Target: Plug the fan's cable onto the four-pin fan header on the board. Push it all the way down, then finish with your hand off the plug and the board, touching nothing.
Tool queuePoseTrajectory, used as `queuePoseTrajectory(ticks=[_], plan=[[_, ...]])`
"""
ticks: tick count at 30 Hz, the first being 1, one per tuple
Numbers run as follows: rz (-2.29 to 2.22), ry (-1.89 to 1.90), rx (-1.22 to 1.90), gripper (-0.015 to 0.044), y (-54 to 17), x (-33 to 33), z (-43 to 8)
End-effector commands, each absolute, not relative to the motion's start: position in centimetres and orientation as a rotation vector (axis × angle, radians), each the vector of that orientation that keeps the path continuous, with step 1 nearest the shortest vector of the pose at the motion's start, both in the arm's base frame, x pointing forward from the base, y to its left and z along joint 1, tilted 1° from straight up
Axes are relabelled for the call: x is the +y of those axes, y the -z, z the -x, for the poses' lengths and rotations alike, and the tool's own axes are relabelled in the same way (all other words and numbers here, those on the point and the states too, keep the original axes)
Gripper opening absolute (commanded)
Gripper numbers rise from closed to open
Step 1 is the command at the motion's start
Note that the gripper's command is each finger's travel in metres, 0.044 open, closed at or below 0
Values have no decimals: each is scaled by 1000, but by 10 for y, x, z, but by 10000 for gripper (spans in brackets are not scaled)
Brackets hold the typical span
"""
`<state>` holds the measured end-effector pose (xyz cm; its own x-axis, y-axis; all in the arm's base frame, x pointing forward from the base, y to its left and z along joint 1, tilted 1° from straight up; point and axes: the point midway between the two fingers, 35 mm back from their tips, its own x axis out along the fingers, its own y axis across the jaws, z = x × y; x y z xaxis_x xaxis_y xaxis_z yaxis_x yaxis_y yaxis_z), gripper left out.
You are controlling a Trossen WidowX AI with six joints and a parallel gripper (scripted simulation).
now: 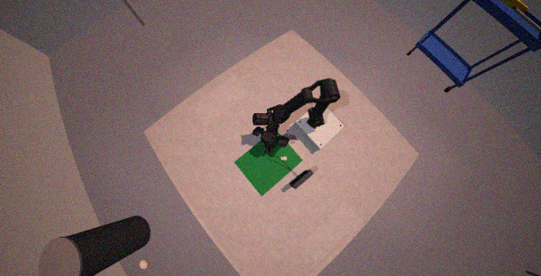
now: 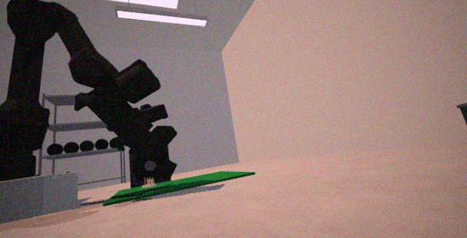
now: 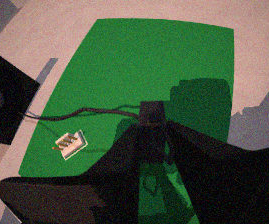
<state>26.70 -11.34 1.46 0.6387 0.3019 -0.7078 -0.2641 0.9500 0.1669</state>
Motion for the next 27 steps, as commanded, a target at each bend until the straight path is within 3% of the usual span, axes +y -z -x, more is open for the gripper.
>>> queuePoseTrajectory(ticks=[1, 27], plan=[[-54, -329, 770, 0, -13, -113, -264], [-37, -332, 499, 0, -21, -114, -247]])
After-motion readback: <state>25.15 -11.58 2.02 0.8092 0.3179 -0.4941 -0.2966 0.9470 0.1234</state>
